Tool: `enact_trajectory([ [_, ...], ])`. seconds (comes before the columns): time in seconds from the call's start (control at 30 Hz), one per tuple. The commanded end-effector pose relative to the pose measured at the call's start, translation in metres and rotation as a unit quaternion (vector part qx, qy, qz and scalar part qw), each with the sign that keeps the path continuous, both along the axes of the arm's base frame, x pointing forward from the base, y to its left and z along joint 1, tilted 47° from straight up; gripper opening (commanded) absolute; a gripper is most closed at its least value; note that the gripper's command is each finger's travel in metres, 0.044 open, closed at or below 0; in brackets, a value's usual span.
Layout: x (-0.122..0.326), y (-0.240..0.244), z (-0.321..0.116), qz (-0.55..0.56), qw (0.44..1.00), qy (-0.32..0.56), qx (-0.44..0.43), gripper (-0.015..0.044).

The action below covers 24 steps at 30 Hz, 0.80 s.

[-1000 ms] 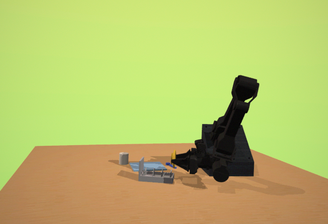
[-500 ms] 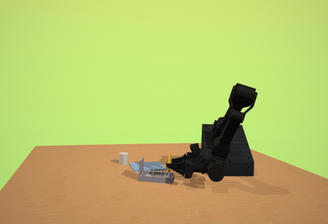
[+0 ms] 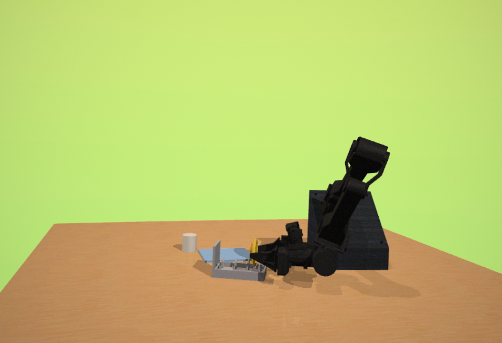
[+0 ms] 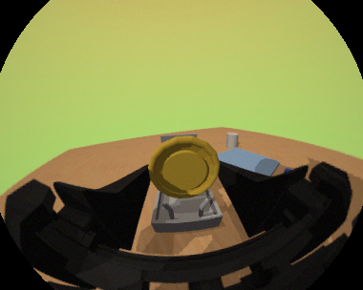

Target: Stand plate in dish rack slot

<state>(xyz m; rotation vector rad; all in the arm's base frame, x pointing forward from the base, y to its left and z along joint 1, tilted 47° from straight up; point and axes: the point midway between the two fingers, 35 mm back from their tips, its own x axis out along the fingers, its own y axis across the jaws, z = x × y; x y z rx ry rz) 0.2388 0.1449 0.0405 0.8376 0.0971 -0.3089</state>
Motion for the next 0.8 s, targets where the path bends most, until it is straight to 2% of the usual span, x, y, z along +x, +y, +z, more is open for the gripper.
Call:
enact_trajectory([
  [0.0,0.0012,0.0086,-0.0071,-0.001,1.0,-0.003,0.005,0.0],
  [0.43,0.0,0.0038,-0.0047,0.002,1.0,0.002,-0.001,0.0],
  [0.77,0.0002,0.0045,-0.0044,0.002,1.0,0.0,0.002,0.0263],
])
